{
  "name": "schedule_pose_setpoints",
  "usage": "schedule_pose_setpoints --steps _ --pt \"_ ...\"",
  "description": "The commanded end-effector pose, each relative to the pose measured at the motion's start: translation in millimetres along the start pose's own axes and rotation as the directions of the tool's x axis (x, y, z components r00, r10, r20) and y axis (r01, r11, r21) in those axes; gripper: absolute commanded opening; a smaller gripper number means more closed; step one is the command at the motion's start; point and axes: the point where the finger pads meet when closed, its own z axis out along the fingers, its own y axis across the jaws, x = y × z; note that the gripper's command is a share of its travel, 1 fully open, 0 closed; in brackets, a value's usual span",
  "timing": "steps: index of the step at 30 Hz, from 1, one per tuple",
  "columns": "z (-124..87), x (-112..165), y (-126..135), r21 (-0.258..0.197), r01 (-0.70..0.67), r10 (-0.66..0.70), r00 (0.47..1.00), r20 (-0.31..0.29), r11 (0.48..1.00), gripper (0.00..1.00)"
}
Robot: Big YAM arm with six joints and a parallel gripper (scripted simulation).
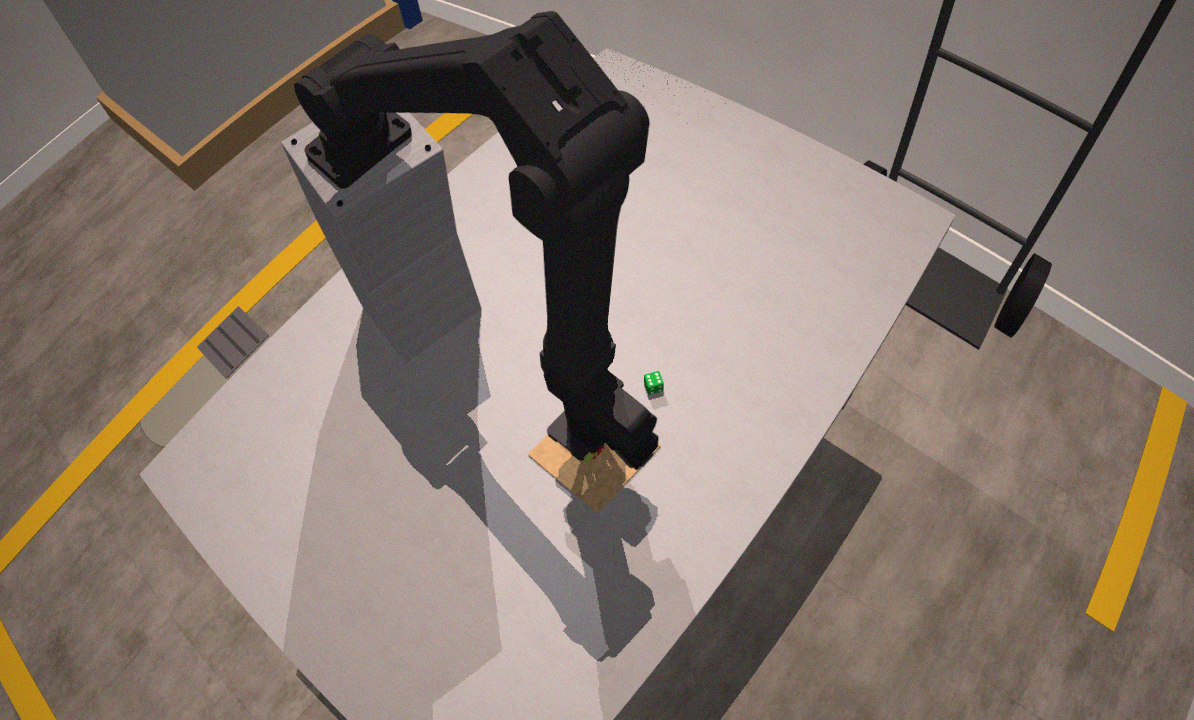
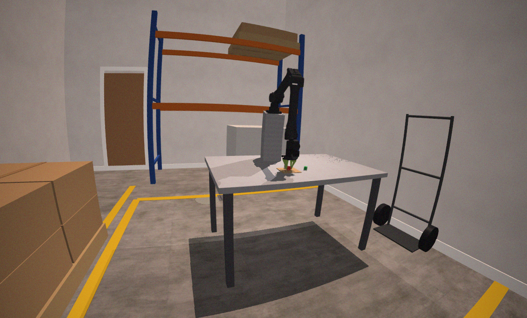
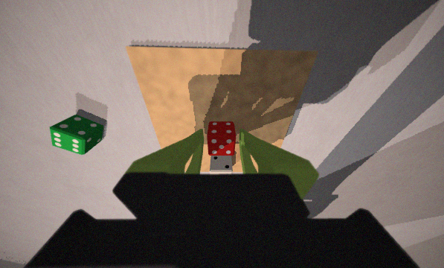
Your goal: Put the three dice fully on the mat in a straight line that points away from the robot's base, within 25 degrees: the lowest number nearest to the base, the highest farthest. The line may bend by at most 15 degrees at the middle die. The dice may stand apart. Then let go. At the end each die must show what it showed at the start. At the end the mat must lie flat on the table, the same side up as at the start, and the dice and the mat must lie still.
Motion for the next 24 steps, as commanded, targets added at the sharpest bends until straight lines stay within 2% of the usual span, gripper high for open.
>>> schedule_pose_setpoints --steps 1,6,8,18,24 --pt "-12.3 -8.4 -1.4 -0.002 -0.001 0.001 1.0 0.02 1.0 0.39" --pt "-28.5 -5.9 0.6 -0.003 0.0 0.0 1.0 0.01 1.0 0.39" --pt "-28.5 -5.9 0.6 -0.003 0.0 0.0 1.0 0.01 1.0 0.39" --pt "-80.3 -6.3 2.2 -0.003 -0.003 0.003 1.0 0.014 1.0 0.39" --pt "-95.3 -6.6 2.8 -0.003 -0.001 0.001 1.0 0.015 1.0 0.39"
